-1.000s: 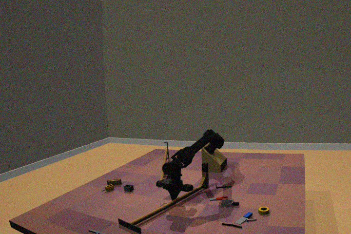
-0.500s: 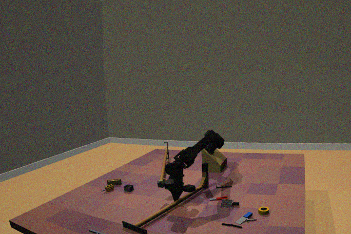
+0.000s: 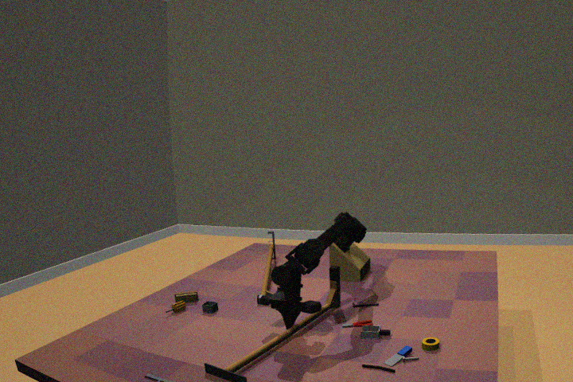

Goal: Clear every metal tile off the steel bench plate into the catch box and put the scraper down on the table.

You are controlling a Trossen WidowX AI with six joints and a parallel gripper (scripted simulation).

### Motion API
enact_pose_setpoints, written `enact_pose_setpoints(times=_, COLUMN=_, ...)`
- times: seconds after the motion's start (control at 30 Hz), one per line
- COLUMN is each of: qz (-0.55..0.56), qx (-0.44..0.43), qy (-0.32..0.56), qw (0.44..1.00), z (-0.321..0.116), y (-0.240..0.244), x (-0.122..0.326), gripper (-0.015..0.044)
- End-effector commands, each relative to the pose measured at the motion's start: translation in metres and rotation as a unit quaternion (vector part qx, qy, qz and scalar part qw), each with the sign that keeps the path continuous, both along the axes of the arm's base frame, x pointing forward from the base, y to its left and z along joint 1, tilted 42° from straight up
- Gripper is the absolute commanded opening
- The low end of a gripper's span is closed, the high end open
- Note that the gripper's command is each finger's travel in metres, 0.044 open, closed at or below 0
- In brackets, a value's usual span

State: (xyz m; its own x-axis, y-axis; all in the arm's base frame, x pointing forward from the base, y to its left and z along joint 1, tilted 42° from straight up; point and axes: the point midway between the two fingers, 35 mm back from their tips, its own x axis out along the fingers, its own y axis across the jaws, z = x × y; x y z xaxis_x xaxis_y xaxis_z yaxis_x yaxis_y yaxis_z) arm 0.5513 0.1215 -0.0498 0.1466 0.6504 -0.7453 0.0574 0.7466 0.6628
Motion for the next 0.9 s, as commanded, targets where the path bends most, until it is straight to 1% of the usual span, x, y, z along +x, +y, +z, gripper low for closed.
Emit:
enact_pose_setpoints(times=0.0, qz=-0.002, qx=0.001, qy=-0.012, qw=1.0, z=0.016, y=-0.014, x=0.004, gripper=0.0)
enact_pose_setpoints(times=0.33, qz=-0.003, qx=0.001, qy=-0.022, qw=1.0, z=0.041, y=-0.038, x=0.004, gripper=0.0)
enact_pose_setpoints(times=0.87, qz=-0.006, qx=0.0, qy=-0.015, qw=1.0, z=0.037, y=-0.037, x=0.002, gripper=0.0)
